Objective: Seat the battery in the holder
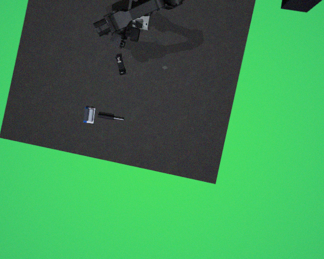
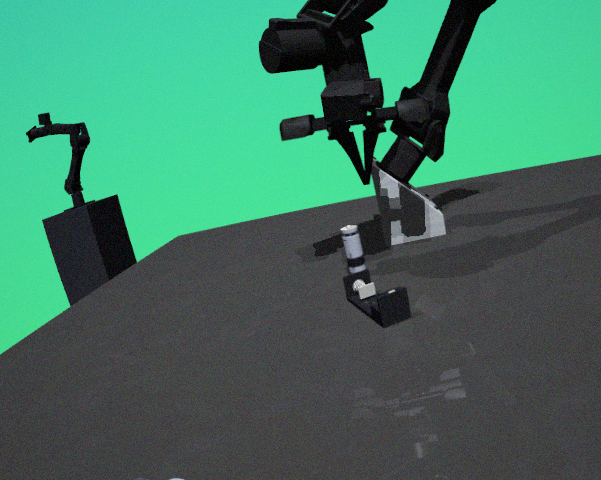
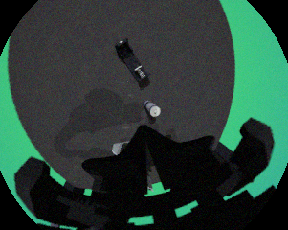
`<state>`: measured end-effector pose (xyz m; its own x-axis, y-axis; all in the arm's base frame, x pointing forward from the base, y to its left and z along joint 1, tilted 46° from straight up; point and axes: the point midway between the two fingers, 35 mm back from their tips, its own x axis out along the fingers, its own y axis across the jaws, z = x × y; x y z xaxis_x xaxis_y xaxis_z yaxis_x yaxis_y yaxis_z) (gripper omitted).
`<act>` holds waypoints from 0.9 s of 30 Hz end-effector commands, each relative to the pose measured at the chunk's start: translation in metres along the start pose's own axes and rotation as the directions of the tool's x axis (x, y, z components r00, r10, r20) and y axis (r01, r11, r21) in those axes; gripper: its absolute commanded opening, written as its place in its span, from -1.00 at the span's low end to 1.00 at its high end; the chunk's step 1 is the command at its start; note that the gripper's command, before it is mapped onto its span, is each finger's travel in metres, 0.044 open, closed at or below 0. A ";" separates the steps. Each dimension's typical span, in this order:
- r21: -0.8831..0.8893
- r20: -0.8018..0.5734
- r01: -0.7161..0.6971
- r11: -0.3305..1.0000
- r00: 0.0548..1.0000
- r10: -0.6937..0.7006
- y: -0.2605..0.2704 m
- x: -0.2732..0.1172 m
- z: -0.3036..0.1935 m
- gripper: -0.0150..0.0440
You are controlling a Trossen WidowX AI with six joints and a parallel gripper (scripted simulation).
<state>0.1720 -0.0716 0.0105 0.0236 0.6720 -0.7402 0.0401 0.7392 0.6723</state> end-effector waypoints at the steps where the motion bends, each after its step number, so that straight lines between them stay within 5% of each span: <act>1: 0.007 0.003 -0.058 0.998 0.998 0.058 0.004 -0.003 -0.001 -0.49; 14: 0.006 0.004 -0.061 0.998 0.998 0.061 0.010 0.077 -0.001 -0.49; 27: 0.006 0.004 -0.058 0.998 0.998 0.058 -0.005 0.078 0.001 -0.49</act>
<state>0.1725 -0.0187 -0.0472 0.0292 0.7186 -0.6948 0.0516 0.6931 0.7190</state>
